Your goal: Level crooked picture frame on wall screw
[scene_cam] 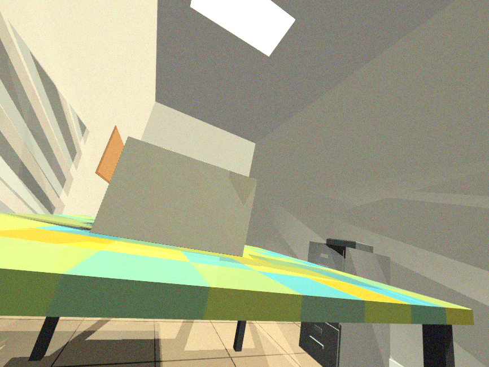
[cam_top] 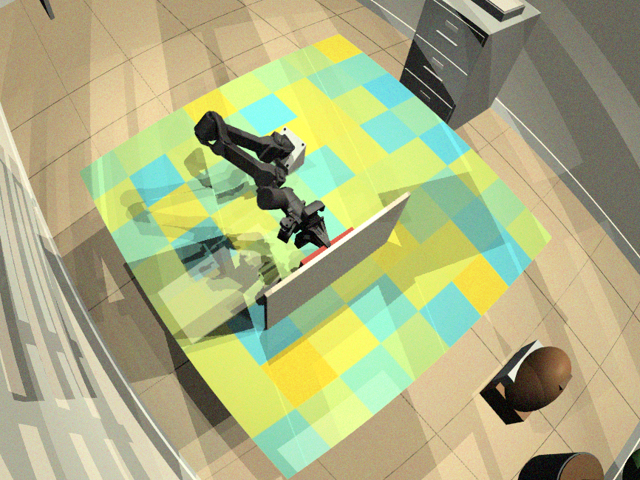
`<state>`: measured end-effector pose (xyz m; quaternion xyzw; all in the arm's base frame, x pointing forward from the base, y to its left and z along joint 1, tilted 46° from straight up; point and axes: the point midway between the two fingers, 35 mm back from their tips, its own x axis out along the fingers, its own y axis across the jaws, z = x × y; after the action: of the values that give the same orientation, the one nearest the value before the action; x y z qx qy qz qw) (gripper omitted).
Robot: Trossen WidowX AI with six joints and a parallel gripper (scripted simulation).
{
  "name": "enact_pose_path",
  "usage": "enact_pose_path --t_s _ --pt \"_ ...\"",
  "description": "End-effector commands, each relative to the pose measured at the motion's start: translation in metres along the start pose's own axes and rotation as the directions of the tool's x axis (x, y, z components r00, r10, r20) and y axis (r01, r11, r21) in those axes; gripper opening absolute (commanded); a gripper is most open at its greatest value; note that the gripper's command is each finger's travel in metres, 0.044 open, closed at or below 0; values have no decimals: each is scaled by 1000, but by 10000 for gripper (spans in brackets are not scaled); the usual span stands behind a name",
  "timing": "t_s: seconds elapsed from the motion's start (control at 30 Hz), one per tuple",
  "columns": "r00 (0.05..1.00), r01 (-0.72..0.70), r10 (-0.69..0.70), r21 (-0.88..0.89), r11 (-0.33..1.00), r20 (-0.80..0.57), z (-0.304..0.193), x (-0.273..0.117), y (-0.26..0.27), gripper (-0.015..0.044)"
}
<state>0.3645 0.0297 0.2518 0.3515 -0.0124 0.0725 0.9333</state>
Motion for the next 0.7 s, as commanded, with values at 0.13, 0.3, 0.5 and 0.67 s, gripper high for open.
enact_pose_path --t_s 0.13,0.3,0.5,0.67 --pt "1000 -1 1 49 999 0 0 0 -1 0" --pt "1000 -1 1 70 998 0 0 0 -1 0" --pt "1000 0 0 63 998 -1 0 0 -1 105" --pt "1000 0 0 63 998 -1 0 0 -1 236"
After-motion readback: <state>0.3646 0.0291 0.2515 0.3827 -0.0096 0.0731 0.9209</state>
